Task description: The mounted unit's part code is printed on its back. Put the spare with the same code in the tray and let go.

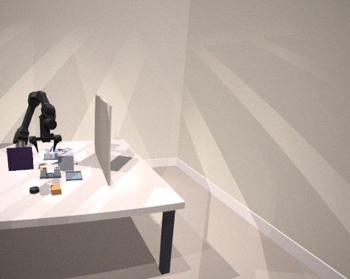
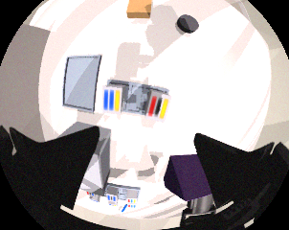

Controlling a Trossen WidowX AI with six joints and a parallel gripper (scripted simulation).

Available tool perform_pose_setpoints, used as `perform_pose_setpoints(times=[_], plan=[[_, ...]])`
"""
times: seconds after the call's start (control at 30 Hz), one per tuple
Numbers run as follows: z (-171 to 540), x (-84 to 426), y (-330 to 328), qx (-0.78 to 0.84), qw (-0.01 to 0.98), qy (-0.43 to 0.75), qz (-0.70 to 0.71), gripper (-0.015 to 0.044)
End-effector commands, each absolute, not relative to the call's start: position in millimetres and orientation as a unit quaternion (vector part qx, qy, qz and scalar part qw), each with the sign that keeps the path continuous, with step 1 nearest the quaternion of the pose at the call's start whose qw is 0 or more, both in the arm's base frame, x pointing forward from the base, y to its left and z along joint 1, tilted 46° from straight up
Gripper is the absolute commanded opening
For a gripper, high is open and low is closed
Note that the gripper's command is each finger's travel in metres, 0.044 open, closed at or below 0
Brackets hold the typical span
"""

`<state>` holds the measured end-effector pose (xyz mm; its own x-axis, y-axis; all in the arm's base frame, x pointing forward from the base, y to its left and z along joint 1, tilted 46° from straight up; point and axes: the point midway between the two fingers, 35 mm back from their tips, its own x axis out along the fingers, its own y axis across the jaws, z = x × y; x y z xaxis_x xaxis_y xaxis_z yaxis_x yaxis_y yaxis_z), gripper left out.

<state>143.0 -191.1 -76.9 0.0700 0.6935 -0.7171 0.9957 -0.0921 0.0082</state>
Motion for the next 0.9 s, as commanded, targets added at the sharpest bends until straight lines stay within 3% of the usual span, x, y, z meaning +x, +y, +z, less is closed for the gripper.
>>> perform_pose_setpoints(times=[0.0, 0.23, 0.43, 0.87], plan=[[-85, 124, -182, 0.697, 0.216, 0.601, -0.325, 0.044], [-85, 124, -182, 0.697, 0.216, 0.601, -0.325, 0.044], [-116, 128, -156, 0.698, 0.216, 0.601, -0.325, 0.03], [-117, 128, -155, 0.698, 0.216, 0.601, -0.325, 0.03]])
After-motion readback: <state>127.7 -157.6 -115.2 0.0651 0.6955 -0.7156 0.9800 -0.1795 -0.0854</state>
